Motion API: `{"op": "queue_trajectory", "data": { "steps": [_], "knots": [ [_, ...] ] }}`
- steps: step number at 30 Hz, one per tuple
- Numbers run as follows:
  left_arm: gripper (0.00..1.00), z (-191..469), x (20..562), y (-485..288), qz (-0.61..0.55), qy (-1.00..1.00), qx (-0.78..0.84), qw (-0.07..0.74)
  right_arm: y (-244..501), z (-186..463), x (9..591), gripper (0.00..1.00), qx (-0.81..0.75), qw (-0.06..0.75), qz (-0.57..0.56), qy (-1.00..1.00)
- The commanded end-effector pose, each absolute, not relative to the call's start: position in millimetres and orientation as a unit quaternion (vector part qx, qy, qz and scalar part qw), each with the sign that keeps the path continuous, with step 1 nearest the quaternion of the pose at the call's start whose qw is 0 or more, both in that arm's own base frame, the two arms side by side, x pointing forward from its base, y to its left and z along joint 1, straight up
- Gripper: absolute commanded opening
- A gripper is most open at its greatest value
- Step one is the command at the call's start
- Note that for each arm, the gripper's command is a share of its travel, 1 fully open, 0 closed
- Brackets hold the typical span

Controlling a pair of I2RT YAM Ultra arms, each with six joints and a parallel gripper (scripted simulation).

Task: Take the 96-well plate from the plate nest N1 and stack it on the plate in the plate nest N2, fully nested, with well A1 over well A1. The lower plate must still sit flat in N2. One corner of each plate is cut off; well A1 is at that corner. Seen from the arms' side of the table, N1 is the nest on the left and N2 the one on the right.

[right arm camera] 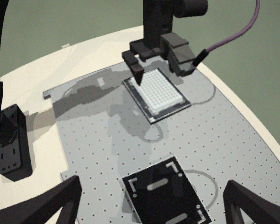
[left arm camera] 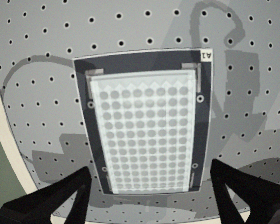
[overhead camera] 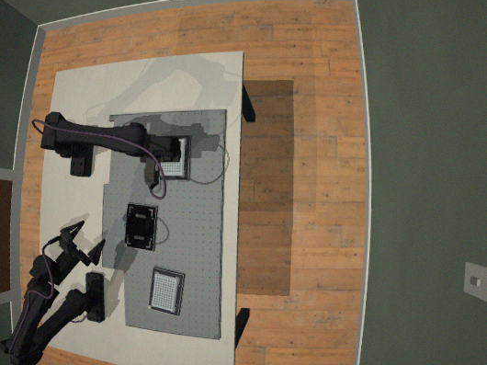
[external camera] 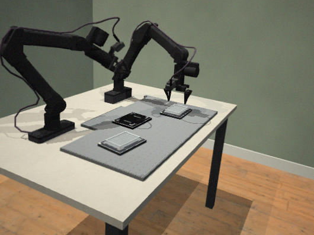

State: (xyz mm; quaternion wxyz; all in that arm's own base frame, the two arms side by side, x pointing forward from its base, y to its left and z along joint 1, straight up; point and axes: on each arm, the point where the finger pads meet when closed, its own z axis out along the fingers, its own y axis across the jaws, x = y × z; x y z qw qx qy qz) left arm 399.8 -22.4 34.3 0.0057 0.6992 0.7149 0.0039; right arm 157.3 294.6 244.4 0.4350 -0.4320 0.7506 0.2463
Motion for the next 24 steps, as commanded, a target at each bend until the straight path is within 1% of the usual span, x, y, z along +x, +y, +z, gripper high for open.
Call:
{"op": "queue_trajectory", "data": {
  "steps": [1,24],
  "knots": [
    [1.0,21,400,-25,0.001,0.709,0.705,0.002,293,247,156,1.0,-0.434,0.442,0.247,0.745],
    [1.0,-8,400,-25,0.001,0.709,0.705,0.002,293,247,156,1.0,-0.434,0.442,0.247,0.745]
  ]
}}
